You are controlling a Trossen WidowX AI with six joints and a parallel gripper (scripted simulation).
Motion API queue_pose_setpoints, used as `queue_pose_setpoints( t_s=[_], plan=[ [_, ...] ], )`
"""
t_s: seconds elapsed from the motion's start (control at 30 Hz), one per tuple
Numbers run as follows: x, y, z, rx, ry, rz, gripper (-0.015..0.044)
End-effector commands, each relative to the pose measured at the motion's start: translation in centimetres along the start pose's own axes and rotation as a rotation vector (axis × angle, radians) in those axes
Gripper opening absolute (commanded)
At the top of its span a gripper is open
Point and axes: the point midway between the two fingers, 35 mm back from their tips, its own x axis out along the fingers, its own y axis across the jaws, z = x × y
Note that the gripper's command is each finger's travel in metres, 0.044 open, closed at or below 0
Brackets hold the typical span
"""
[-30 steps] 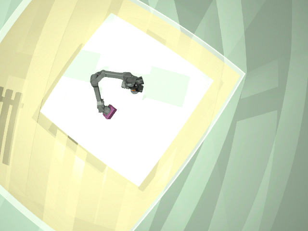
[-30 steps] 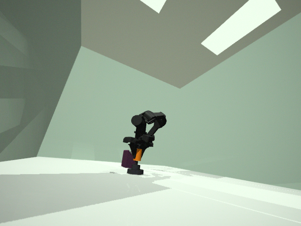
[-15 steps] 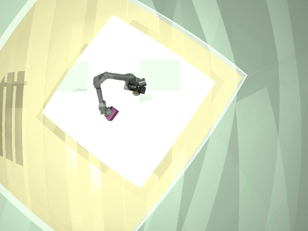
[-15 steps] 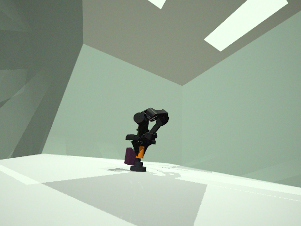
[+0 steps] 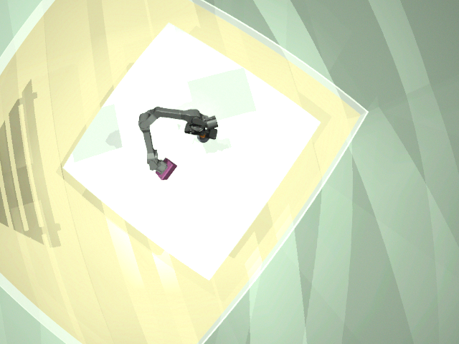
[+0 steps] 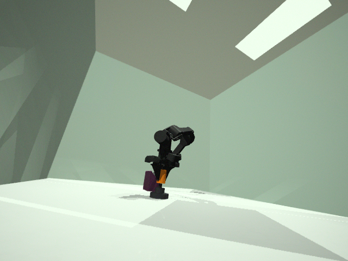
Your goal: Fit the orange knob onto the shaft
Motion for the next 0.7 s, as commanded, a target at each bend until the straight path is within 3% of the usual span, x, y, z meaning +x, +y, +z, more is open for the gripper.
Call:
queue_pose_setpoints(
  t_s=[0.0,0.67],
  plan=[
    [0.05,0.18,-0.09,0.0,-0.002,0.001,0.0],
    [0.2,0.12,-0.12,0.0,-0.002,0.001,0.0]
  ],
)
